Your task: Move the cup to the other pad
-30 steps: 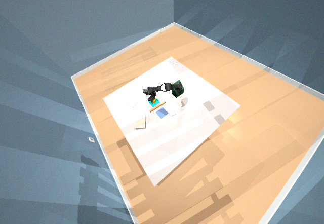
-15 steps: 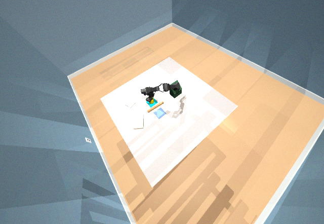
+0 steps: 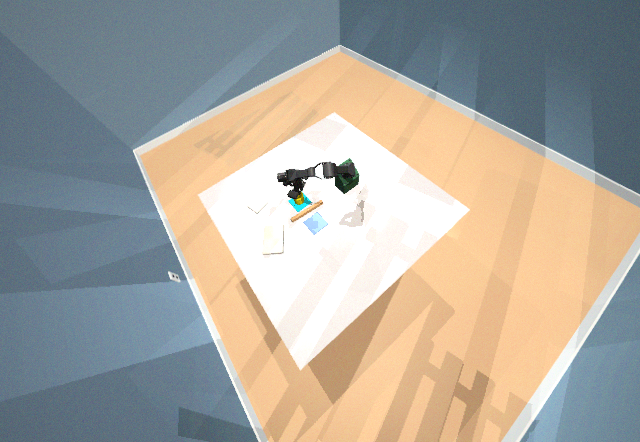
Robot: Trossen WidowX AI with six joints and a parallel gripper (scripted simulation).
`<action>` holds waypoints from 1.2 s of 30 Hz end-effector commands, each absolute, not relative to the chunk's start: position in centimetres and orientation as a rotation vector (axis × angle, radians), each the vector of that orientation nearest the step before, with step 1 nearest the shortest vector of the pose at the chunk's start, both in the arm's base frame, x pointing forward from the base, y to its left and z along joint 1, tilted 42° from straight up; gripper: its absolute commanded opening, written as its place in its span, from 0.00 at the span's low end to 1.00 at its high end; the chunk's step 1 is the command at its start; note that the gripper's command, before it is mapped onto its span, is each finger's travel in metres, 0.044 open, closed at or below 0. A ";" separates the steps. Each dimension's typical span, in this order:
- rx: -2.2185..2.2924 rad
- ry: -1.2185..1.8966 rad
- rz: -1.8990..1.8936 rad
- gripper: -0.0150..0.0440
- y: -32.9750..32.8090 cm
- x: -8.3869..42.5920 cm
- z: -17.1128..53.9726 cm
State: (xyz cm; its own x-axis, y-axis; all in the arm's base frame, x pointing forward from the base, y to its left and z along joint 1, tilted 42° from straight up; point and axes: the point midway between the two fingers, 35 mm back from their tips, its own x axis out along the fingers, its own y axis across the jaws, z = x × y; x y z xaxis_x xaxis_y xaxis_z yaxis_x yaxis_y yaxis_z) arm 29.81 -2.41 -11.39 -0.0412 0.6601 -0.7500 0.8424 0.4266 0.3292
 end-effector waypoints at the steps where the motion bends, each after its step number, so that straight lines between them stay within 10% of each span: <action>1: 1.291 1.755 -0.248 0.50 -3.1 30.1 -10.6; 16: 1.294 1.757 -0.249 0.50 -4.5 29.6 -9.1; 27: 1.302 1.762 -0.250 0.99 -4.6 29.7 -9.0; 36: 1.293 1.758 -0.252 1.00 -8.0 29.6 -5.3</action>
State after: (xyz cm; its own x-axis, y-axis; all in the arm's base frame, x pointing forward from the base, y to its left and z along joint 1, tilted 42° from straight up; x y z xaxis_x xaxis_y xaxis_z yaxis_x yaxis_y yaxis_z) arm 29.44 -6.61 -6.86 -0.0470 0.6646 -0.7457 0.8464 0.4230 0.3236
